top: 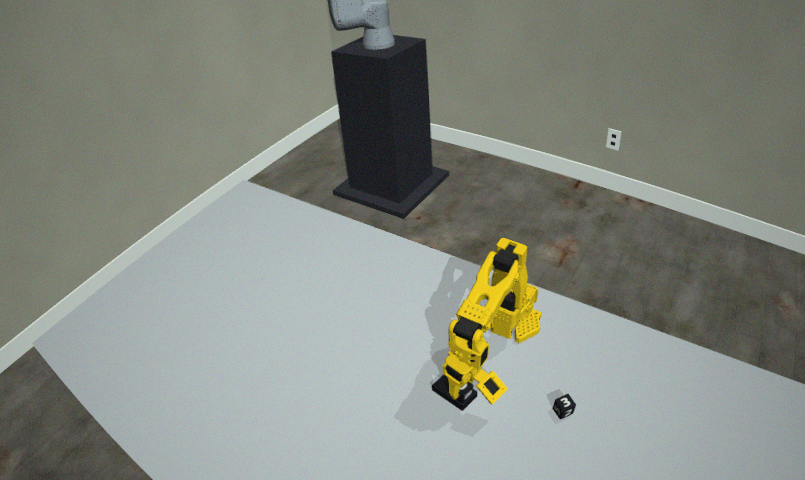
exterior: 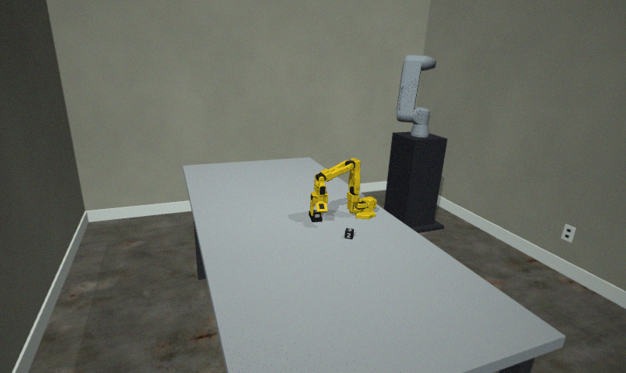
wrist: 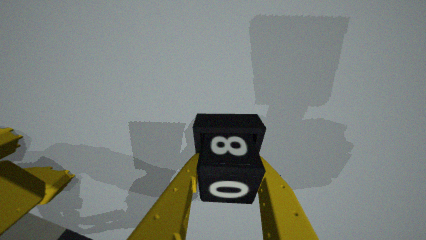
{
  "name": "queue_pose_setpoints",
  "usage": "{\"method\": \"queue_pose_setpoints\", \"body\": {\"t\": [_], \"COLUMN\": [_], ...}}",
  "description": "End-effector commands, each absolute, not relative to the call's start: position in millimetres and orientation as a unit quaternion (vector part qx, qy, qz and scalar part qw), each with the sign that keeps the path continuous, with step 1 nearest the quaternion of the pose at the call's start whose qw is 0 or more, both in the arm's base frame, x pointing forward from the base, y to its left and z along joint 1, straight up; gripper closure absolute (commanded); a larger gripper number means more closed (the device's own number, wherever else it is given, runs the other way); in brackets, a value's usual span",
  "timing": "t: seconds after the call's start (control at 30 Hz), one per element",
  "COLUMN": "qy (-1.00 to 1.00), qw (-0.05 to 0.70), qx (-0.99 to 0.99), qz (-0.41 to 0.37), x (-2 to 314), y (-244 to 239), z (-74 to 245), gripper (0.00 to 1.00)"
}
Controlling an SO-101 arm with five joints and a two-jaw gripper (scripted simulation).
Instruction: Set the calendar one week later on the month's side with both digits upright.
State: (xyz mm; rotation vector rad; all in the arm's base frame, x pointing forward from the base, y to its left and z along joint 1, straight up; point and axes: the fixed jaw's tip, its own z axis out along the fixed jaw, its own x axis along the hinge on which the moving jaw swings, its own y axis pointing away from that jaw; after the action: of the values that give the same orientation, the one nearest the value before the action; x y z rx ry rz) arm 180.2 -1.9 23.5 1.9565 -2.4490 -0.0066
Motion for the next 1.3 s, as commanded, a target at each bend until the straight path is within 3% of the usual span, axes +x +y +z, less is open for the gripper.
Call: {"method": "queue_pose_setpoints", "body": {"t": [0.0,0.3,0.9,1.27], "qy": [-0.781,-0.781,-0.781,-0.782], "qw": [-0.011,-0.011,-0.011,-0.011], "qx": [0.624,0.624,0.624,0.623], "qz": [0.009,0.009,0.009,0.009], "x": [187.0,187.5,184.6,184.0], "y": [-3.1,-3.0,-2.6,-3.0], "z": [28.9,34.9,76.3,79.1], "gripper": [1.0,1.0,1.0,1.0]}}
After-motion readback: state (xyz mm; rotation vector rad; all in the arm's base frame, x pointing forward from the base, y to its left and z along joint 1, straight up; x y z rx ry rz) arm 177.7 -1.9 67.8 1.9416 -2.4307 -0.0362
